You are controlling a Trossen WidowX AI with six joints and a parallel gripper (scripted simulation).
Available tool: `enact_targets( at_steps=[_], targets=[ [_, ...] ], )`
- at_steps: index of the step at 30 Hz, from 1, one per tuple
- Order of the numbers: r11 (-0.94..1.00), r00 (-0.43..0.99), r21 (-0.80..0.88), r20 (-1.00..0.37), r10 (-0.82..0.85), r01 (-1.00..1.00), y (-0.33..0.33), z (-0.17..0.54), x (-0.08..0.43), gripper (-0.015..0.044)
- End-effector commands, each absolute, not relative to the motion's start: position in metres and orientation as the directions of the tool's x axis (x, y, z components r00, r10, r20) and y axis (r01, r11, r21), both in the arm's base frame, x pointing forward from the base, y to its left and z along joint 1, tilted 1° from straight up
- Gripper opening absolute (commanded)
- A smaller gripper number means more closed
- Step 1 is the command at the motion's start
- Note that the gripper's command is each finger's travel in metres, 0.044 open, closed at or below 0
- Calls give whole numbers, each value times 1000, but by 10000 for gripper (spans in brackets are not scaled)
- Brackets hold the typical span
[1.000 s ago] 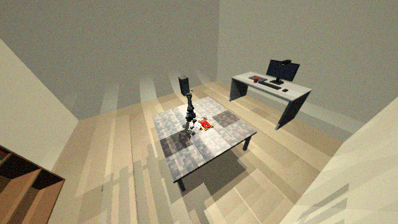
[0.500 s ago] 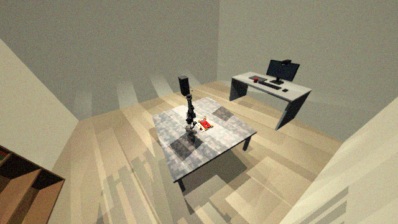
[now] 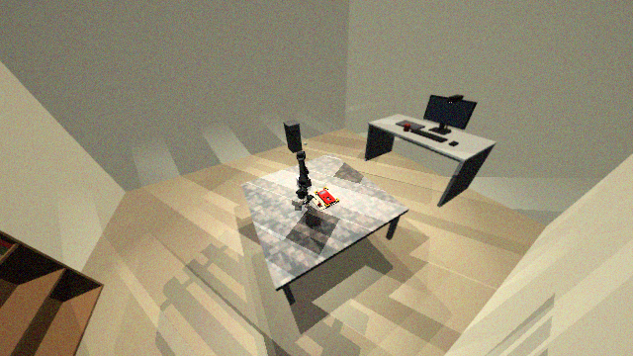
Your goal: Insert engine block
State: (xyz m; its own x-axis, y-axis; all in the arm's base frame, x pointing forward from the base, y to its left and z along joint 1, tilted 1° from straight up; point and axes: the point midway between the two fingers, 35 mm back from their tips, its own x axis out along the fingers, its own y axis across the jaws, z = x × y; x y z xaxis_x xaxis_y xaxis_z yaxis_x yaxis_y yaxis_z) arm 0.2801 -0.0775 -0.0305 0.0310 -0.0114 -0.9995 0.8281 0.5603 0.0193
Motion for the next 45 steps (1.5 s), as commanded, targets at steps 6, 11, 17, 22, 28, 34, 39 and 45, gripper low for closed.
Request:
enact_targets(
  at_steps=[6, 11, 17, 22, 28, 34, 39, 45],
  targets=[
    [560, 27, 14, -1000, -15, 828, -78, -40, 279, 387],
    [560, 27, 14, -1000, -15, 828, -78, -40, 279, 256],
    [560, 27, 14, -1000, -15, 828, -78, -40, 279, 138],
    [560, 27, 14, -1000, -15, 828, -78, -40, 279, 105],
    [560, 27, 14, -1000, -15, 828, -79, -30, 281, 0],
    [560, 27, 14, -1000, -15, 828, -80, -12, 283, 0],
    [560, 28, 14, -999, -15, 828, -81, 3, 284, 0],
    [560, 28, 14, -999, -15, 828, -81, 21, 284, 0]
  ],
)
